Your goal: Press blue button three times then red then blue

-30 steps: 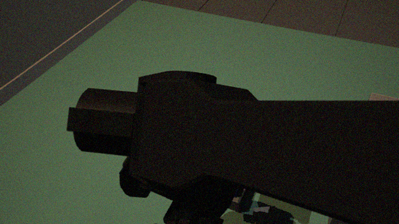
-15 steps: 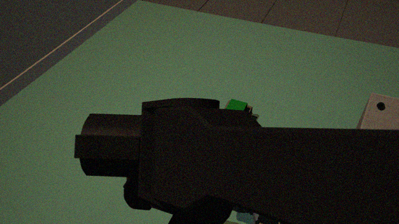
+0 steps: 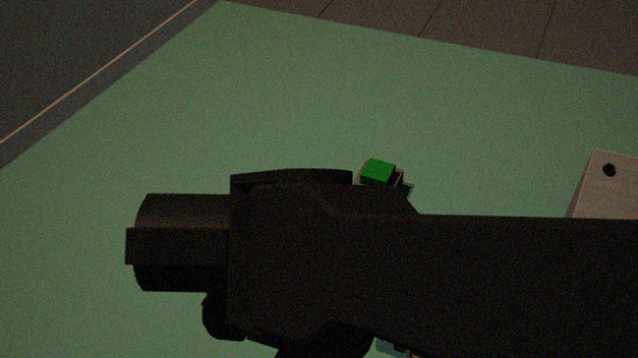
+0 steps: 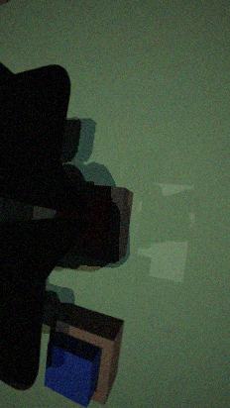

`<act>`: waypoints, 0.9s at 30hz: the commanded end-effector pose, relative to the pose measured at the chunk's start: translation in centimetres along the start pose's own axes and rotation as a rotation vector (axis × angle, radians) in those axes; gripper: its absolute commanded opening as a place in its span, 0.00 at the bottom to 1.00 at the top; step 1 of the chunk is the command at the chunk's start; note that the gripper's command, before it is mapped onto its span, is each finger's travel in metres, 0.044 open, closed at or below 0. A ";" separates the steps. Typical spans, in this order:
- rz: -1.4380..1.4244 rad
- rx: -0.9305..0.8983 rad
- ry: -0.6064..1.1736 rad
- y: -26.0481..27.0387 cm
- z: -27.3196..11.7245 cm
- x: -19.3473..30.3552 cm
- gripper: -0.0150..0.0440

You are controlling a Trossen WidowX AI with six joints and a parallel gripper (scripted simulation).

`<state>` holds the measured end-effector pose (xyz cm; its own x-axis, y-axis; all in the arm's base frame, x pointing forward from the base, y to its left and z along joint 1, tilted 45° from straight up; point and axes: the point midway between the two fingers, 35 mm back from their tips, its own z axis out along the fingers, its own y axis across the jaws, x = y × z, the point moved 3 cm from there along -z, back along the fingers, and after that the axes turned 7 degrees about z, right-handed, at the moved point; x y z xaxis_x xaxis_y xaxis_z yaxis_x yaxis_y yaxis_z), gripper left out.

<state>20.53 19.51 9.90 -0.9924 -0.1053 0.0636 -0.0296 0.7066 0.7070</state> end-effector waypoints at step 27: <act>0.009 0.011 0.004 -0.2 -9.3 0.0 0.29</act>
<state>21.25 14.91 13.49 -0.9901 -0.1025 0.0954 -0.0085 0.7243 0.6894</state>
